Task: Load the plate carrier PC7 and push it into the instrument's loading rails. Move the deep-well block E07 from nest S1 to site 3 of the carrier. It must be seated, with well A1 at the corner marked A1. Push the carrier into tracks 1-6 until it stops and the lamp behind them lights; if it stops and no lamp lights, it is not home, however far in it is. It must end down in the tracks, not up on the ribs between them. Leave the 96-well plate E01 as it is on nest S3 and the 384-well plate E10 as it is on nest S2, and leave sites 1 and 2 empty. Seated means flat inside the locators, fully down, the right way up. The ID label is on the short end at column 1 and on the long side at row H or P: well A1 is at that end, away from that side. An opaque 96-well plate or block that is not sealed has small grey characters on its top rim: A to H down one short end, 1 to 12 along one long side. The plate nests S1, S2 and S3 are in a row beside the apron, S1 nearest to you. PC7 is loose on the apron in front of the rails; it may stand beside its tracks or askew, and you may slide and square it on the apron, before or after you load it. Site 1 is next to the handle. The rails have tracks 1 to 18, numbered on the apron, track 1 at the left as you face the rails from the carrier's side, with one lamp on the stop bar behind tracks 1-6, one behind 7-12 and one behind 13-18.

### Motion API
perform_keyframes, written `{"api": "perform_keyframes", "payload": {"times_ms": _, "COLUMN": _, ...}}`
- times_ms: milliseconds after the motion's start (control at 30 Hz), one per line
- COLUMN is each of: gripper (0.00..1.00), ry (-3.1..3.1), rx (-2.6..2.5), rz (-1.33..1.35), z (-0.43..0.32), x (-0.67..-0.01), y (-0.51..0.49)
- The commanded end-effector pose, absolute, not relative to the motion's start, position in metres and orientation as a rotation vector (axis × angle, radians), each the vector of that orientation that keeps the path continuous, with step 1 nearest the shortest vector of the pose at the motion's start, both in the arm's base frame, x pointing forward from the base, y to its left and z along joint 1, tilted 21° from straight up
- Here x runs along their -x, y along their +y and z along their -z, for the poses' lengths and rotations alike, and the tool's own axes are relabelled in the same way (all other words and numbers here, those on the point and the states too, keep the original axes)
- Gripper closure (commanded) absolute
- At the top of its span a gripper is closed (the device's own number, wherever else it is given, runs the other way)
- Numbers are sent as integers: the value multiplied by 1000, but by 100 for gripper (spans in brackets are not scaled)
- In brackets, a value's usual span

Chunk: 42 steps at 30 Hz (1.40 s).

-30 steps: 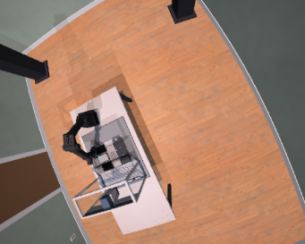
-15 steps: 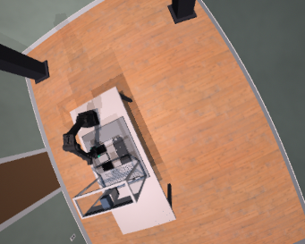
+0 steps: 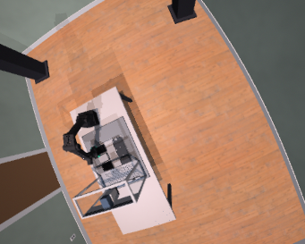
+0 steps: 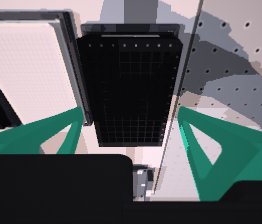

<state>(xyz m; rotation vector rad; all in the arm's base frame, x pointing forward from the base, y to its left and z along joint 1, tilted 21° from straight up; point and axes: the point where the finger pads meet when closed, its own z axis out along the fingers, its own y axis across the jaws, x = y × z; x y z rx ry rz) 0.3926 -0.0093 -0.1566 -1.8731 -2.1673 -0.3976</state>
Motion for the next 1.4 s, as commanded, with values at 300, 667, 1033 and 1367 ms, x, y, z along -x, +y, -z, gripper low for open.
{"api": "perform_keyframes", "payload": {"times_ms": 300, "gripper": 0, "ry": -2188, "rx": 1881, "rz": 420, "z": 151, "x": -400, "y": -4}}
{"api": "perform_keyframes", "payload": {"times_ms": 667, "gripper": 0, "ry": -2172, "rx": 1875, "rz": 402, "z": 165, "x": -395, "y": -1}}
{"api": "perform_keyframes", "payload": {"times_ms": 1033, "gripper": 0, "ry": -2179, "rx": 1878, "rz": 410, "z": 173, "x": -400, "y": 1}}
{"api": "perform_keyframes", "payload": {"times_ms": 1367, "gripper": 0, "ry": -2186, "rx": 1880, "rz": 418, "z": 179, "x": -406, "y": 3}}
